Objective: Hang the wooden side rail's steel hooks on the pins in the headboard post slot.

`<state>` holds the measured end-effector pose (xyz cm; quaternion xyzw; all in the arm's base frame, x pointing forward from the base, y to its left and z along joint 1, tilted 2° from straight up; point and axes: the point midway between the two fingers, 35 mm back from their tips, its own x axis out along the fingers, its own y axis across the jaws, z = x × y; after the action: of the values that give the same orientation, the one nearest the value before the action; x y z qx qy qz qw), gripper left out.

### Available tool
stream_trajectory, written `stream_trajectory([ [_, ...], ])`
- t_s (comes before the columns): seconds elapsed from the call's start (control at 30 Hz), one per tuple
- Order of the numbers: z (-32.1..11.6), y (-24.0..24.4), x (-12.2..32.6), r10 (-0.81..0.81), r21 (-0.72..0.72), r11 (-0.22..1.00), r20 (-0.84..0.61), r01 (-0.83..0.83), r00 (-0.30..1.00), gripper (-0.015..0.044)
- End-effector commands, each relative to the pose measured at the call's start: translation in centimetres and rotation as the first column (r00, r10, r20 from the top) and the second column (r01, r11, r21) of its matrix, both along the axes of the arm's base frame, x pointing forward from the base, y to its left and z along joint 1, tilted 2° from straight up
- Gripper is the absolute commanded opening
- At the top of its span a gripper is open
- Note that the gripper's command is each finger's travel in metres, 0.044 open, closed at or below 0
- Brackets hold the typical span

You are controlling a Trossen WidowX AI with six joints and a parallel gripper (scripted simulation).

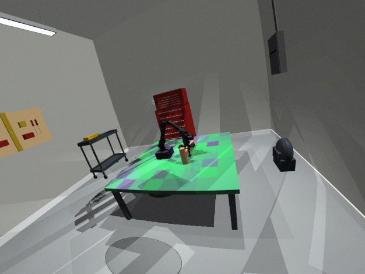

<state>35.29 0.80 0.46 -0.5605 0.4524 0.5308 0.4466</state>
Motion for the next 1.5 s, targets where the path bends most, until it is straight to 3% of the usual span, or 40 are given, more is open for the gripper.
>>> stream_trajectory([
  [0.0, 0.06, -0.23, 0.04, 0.001, -0.004, 1.0, 0.005, 0.0, 1.0, 0.0],
  [1.47, 0.26, -0.67, 0.38, 0.001, -0.004, 1.0, 0.005, 0.0, 1.0, 0.0],
])
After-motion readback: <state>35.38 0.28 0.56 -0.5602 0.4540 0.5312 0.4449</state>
